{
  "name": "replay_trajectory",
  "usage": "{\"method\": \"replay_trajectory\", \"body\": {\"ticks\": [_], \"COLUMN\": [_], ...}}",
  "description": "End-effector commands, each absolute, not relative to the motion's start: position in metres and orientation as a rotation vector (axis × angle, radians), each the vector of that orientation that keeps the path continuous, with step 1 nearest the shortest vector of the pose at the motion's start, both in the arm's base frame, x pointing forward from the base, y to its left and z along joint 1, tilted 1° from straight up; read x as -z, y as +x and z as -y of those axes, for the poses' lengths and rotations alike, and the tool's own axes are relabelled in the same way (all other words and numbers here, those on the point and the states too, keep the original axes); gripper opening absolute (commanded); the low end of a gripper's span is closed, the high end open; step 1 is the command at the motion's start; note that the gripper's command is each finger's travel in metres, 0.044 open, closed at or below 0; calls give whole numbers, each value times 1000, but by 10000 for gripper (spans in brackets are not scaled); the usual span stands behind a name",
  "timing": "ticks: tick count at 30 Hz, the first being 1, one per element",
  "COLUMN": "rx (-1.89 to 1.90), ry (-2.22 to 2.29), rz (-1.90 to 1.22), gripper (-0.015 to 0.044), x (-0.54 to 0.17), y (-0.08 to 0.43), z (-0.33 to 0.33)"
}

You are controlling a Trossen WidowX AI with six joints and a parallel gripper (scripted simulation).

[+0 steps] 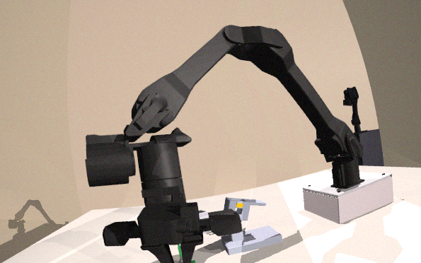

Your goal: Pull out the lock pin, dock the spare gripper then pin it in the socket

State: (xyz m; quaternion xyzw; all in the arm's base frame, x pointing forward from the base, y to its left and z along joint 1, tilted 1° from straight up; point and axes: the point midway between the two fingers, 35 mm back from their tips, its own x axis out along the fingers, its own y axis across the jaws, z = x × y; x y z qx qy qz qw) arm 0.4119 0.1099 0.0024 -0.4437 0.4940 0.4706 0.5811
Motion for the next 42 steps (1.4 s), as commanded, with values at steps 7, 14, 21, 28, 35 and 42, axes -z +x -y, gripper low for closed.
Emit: {"method": "replay_trajectory", "body": {"ticks": [7, 14, 21, 28, 35, 42], "rx": [-1104, -1101, -1104, -1104, -1104, -1103], "ry": [-1038, -1036, -1034, -1034, -1035, -1037], "rz": [-1152, -1155, -1162, -1162, -1163, -1164], "gripper": [0, 0, 0, 0, 0, 0], "x": [-2, -13, -28, -27, -31, -37], "y": [412, 411, 409, 409, 408, 405], "z": [-110, -110, -109, -109, -95, -73]}}
